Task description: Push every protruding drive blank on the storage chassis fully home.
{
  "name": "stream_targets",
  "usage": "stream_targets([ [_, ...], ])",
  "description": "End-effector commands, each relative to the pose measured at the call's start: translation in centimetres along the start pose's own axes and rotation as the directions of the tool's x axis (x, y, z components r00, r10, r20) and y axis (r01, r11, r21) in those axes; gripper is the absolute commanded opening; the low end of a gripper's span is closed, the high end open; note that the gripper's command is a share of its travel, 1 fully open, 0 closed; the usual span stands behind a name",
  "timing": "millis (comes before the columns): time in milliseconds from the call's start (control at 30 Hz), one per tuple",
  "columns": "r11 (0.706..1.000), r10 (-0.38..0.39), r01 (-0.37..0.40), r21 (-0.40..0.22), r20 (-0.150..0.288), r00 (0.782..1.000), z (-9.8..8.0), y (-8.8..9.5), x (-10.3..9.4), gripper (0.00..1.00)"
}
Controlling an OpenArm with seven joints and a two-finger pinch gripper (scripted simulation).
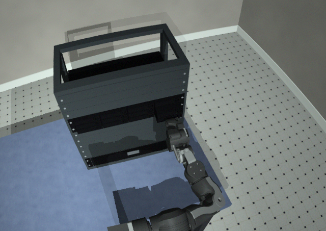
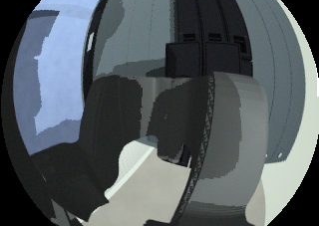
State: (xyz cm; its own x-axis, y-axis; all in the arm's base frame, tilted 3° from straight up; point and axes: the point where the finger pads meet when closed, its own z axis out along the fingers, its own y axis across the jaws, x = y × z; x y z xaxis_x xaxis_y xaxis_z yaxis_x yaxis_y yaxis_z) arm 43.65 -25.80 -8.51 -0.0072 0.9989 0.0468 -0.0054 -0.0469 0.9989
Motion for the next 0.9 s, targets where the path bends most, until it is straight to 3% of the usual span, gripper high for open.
stream_targets([
  [0, 1.000, -0.002, 0.002, 0.000, -0.005, 1.000, 0.05, 0.05, 0.13, 0.00],
  [867, 1.000, -0.002, 0.002, 0.001, -0.003, 1.000, 0.23, 0.11, 0.40, 0.00],
])
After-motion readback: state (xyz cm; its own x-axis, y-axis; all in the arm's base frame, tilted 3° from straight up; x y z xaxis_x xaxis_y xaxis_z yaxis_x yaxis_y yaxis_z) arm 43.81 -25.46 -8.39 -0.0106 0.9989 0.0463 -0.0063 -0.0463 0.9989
